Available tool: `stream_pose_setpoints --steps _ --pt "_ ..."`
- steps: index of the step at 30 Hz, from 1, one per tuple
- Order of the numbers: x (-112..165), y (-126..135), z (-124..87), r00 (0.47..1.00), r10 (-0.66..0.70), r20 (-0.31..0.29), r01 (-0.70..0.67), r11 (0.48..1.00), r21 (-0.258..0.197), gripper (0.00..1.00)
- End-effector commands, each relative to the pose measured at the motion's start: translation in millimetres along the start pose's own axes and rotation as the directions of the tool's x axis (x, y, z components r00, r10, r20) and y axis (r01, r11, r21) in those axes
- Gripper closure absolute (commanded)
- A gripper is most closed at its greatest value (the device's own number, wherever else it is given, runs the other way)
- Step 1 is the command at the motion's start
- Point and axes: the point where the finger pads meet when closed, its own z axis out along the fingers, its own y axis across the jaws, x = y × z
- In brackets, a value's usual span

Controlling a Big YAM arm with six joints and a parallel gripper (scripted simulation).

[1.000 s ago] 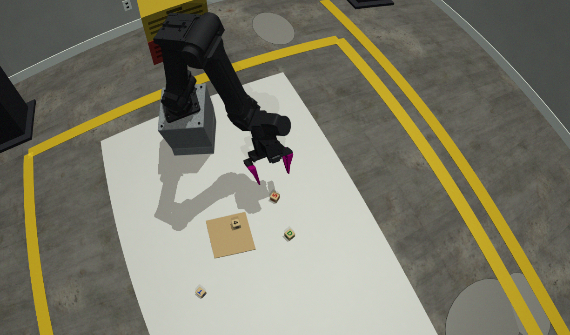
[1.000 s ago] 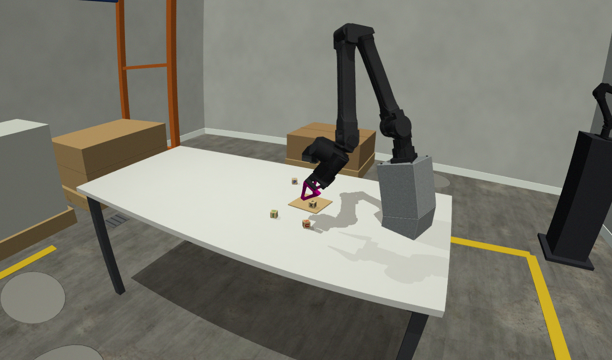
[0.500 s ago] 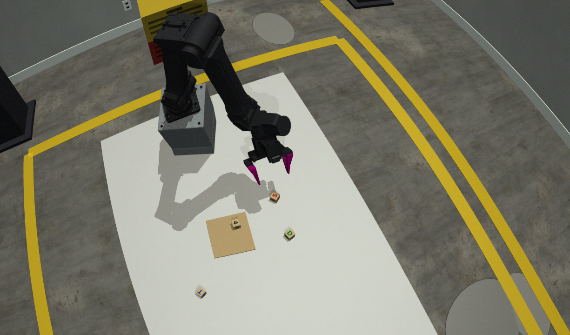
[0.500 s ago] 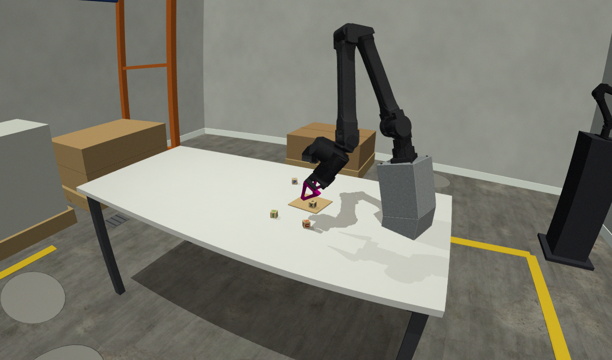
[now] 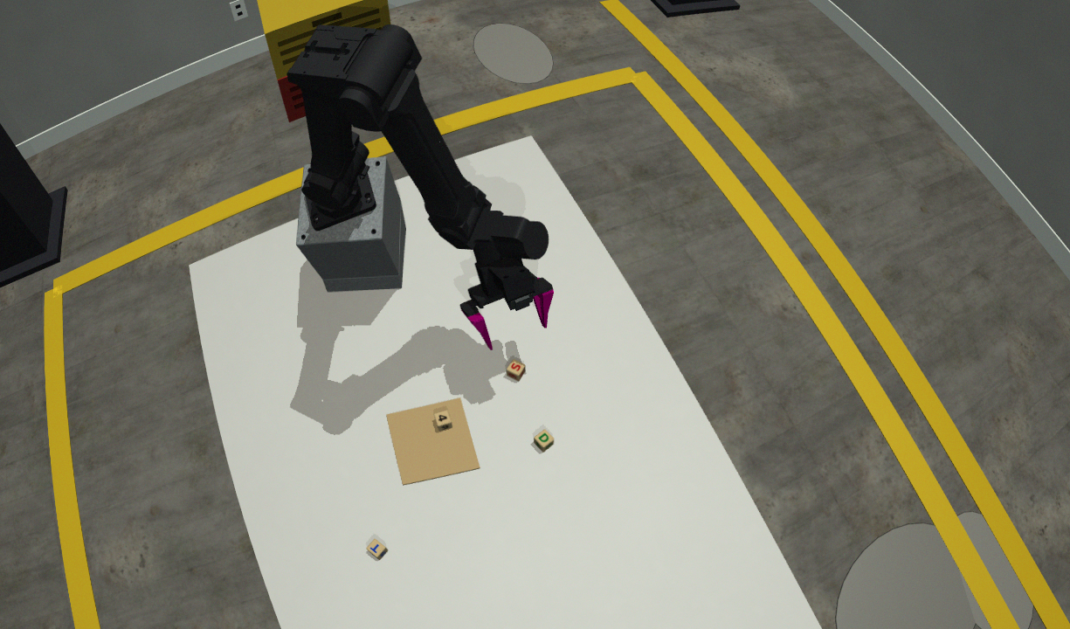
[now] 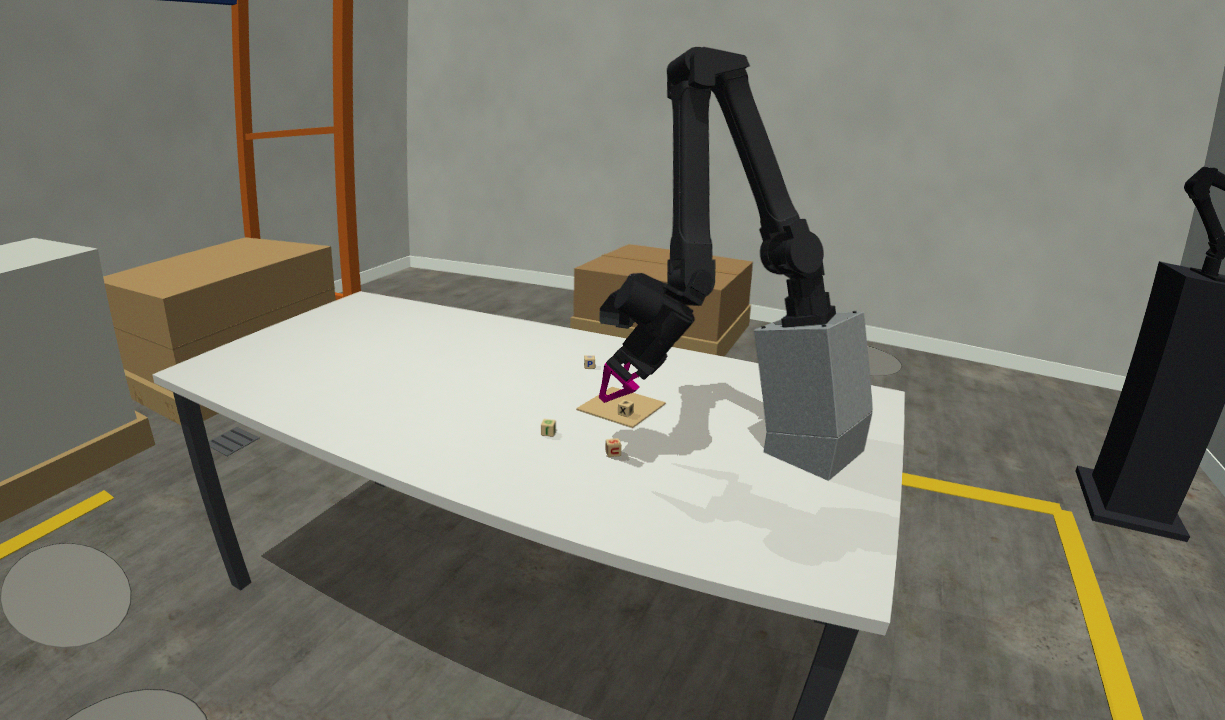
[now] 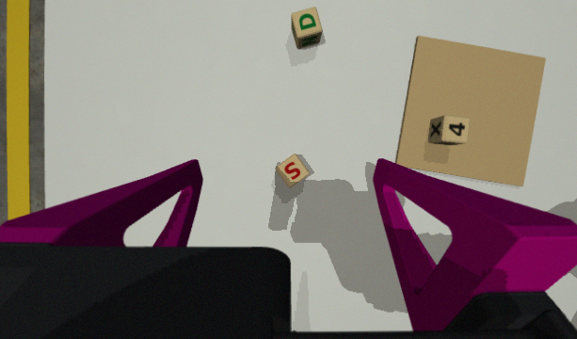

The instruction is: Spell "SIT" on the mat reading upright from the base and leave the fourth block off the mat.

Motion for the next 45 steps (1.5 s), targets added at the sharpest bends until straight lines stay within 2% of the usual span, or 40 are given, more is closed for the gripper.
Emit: stream_pose_setpoints --steps 1,3,5,8,10,12,13,16,19,23,45 --pt "-66 2 34 0.999 0.027 0.039 -0.028 1.0 0.009 0.0" --pt "-70 2 40 0.999 0.022 0.031 -0.022 1.0 0.013 0.0" --pt "-107 -8 65 0.999 0.019 0.037 -0.019 1.0 0.014 0.0" --pt "-137 -16 80 0.999 0.019 0.046 -0.019 1.0 0.014 0.0" --pt "-137 -16 80 0.999 0.019 0.046 -0.019 1.0 0.014 0.0" --pt "-115 -11 75 1.0 -0.015 0.017 0.015 1.0 0.003 0.0" --pt "-114 -11 75 1.0 -0.017 0.014 0.017 1.0 0.004 0.0" --pt "-114 -11 75 1.0 -0.017 0.014 0.017 1.0 0.007 0.0" --pt "-132 -11 81 0.999 0.006 0.039 -0.006 1.0 0.01 0.0" --pt "-122 -16 80 1.0 -0.001 0.023 0.0 1.0 0.017 0.0" --pt "-122 -16 80 1.0 0.0 0.023 -0.001 1.0 0.017 0.0"
